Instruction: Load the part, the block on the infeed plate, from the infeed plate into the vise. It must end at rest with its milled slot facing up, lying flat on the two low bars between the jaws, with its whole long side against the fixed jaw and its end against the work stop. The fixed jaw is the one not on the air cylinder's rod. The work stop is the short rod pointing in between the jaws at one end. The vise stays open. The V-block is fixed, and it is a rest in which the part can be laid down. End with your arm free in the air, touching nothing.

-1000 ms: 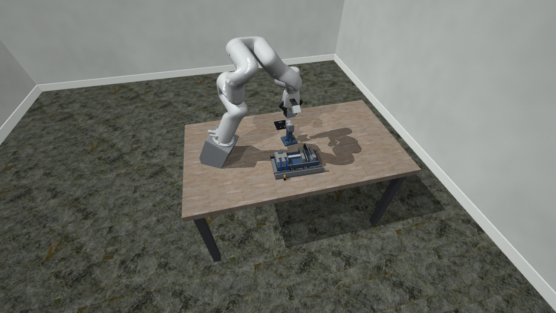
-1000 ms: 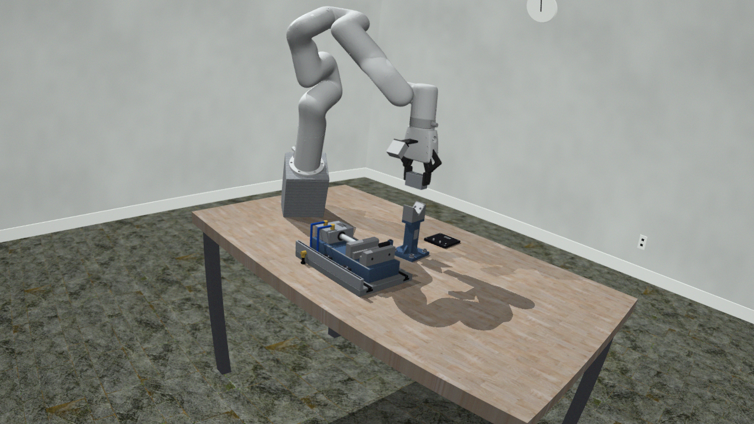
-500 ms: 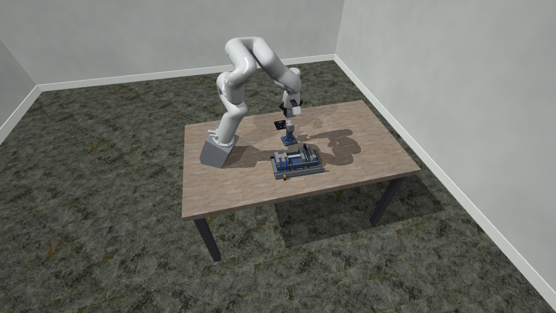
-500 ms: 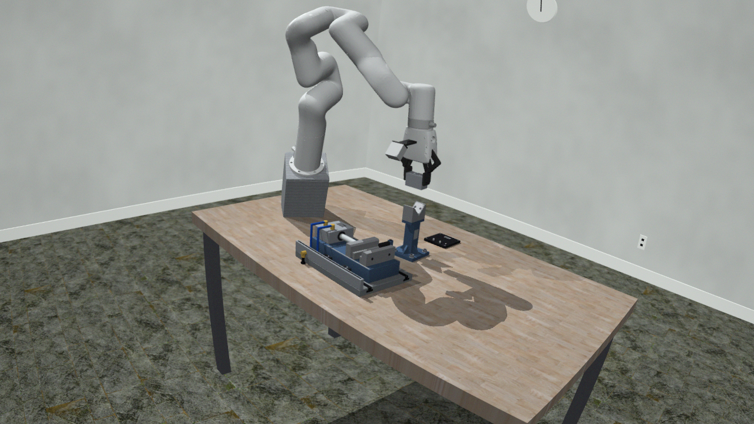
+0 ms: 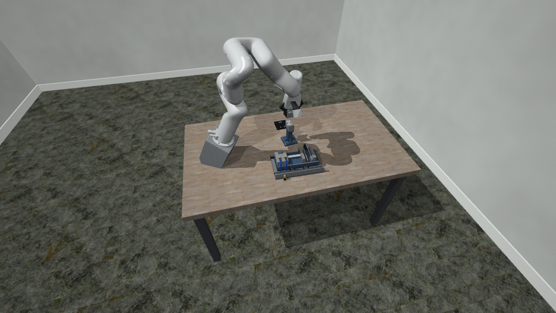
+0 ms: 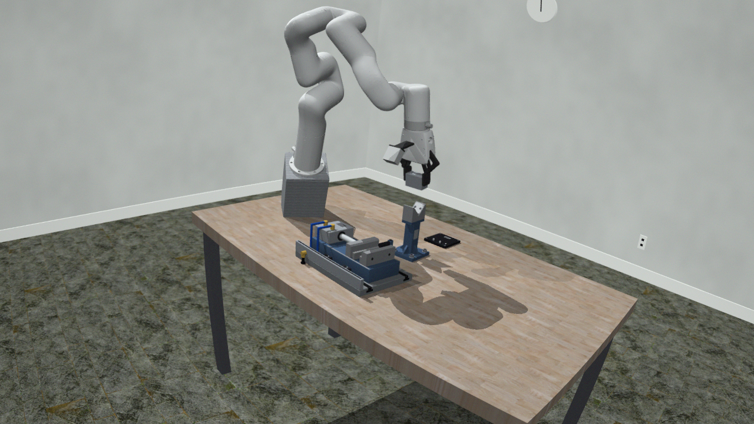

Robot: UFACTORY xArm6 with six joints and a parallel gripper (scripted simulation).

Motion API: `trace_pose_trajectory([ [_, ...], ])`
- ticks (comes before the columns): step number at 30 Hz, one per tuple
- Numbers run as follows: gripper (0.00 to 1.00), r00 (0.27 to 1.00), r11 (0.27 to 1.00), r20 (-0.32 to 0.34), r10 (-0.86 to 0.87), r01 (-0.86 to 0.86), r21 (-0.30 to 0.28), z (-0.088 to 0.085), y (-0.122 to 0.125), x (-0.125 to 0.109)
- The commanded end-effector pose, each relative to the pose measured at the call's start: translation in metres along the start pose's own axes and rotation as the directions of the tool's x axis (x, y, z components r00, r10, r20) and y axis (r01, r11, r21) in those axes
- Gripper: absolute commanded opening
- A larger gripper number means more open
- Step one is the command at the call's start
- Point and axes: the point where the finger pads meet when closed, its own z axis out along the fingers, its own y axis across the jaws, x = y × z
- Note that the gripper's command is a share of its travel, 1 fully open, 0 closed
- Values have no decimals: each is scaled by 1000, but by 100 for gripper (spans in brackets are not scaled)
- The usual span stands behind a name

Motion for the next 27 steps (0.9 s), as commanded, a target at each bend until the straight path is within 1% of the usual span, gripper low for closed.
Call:
trace_pose_trajectory([
  [1,0,1000,1000,30,0,0,2,-1,-1,0],
  [13,0,989,1000,149,-1,0,2,-1,-1,1],
  [15,0,989,1000,149,-1,0,2,-1,-1,1],
  [27,0,962,1000,272,-1,0,2,-1,-1,3],
])
